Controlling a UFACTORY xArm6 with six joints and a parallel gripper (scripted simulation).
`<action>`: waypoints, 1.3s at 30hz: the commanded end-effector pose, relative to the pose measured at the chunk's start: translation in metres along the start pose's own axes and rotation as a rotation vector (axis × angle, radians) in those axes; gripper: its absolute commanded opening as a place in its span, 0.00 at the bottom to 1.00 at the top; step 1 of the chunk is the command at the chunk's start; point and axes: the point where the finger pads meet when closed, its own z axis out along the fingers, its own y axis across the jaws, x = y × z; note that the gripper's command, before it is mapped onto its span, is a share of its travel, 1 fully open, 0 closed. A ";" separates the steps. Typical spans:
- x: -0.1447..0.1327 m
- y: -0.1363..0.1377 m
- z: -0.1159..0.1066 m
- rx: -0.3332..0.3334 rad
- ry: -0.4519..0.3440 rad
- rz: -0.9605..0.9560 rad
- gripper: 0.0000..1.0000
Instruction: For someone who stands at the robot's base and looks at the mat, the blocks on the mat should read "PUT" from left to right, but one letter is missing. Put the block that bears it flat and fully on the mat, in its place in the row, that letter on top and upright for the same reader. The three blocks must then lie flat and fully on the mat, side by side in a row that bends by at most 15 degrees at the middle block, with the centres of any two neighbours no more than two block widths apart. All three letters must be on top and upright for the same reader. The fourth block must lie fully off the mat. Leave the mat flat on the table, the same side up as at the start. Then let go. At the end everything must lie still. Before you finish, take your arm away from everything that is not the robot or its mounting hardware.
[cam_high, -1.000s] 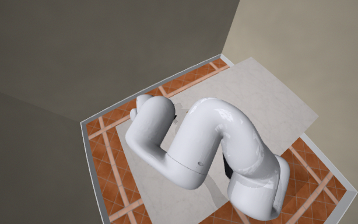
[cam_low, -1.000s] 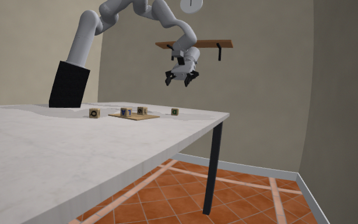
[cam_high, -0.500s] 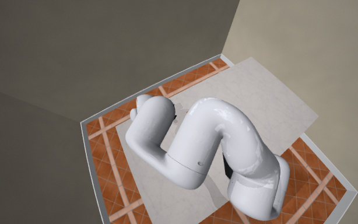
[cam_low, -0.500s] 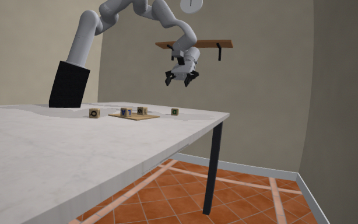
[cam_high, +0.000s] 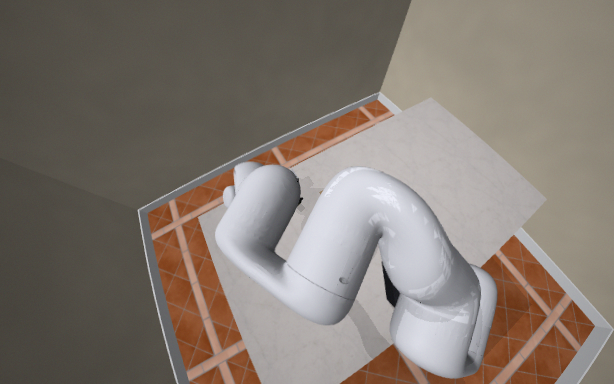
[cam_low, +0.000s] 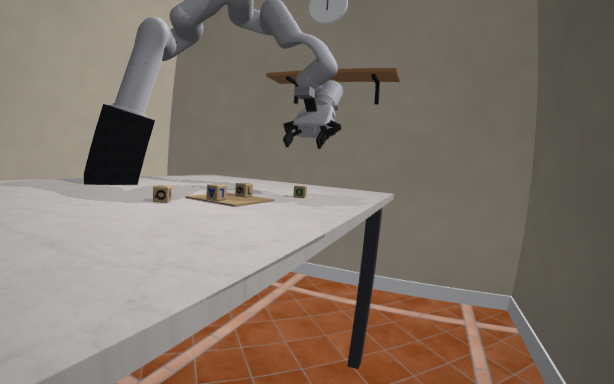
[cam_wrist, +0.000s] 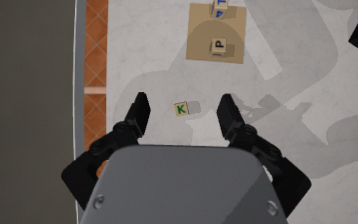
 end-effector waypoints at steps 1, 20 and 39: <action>0.001 -0.001 -0.002 0.003 -0.002 0.002 1.00; 0.062 0.031 0.059 0.012 0.013 0.011 1.00; 0.099 0.077 0.099 0.002 -0.002 0.002 1.00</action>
